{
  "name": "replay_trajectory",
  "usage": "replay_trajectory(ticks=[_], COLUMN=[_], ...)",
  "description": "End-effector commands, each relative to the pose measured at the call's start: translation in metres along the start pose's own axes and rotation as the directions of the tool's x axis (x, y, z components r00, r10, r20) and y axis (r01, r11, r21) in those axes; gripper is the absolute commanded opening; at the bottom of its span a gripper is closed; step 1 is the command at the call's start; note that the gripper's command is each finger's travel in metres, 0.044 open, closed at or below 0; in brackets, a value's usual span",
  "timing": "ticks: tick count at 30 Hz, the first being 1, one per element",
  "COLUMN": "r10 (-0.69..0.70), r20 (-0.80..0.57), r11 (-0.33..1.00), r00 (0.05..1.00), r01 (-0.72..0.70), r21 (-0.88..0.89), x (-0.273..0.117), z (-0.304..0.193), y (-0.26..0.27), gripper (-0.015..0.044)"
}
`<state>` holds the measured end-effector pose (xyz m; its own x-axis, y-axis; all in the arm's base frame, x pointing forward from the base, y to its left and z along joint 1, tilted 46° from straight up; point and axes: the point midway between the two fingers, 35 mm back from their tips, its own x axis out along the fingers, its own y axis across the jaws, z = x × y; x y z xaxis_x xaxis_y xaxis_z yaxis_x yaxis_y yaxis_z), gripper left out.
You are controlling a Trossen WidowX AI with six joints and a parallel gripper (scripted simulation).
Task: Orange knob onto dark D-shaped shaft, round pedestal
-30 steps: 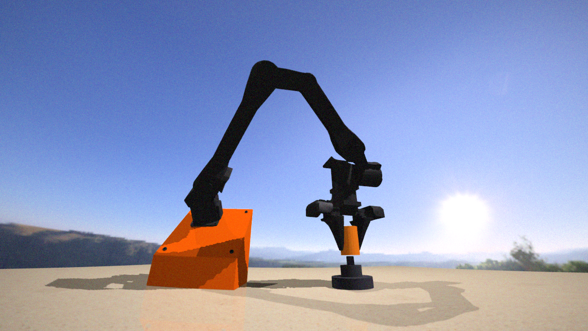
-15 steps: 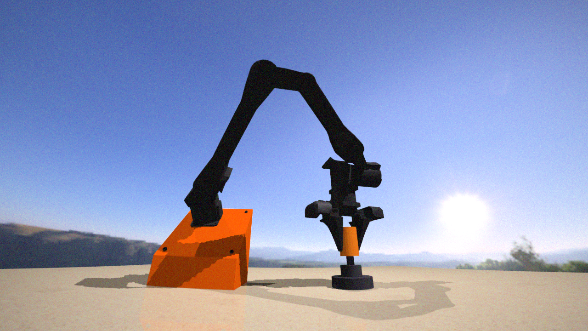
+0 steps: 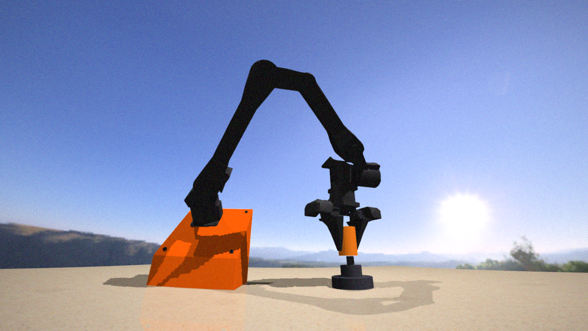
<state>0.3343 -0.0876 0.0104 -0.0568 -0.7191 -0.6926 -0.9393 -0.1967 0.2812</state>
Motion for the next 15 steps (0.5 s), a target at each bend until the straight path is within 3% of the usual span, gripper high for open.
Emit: replay_trajectory(ticks=[1,15], r10=[-0.01,-0.01], r20=[-0.005,-0.005], r11=[0.993,0.992], r00=[1.0,1.0], r01=[0.009,0.009], r21=[-0.115,-0.125], x=[-0.0045,0.0], z=[-0.0021,-0.0043], y=[-0.003,-0.008], gripper=[0.0,0.0])
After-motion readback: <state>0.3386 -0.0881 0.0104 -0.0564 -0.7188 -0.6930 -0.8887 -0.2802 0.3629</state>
